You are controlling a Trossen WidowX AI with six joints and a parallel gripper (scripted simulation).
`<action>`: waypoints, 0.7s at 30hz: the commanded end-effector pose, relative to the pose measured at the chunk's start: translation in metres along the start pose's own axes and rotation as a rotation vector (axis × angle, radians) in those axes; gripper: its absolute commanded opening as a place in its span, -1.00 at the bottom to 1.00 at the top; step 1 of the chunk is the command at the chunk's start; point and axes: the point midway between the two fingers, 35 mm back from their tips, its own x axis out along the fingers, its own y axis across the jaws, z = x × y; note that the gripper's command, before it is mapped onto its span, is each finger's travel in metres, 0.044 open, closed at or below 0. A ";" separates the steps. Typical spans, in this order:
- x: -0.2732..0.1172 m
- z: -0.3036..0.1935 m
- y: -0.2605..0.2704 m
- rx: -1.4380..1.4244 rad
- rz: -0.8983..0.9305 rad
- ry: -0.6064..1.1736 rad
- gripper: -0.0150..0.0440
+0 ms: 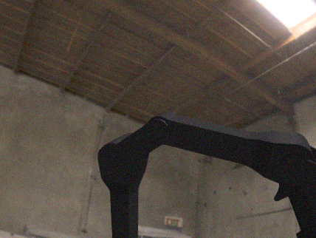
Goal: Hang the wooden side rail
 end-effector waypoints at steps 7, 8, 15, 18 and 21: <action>-0.015 0.021 -0.017 0.974 -0.316 -0.128 1.00; -0.016 0.022 -0.018 1.016 -0.325 -0.141 1.00; -0.023 0.027 -0.022 1.308 -0.371 -0.248 1.00; -0.024 0.027 -0.023 1.343 -0.374 -0.262 1.00; -0.024 0.027 -0.023 1.343 -0.374 -0.262 1.00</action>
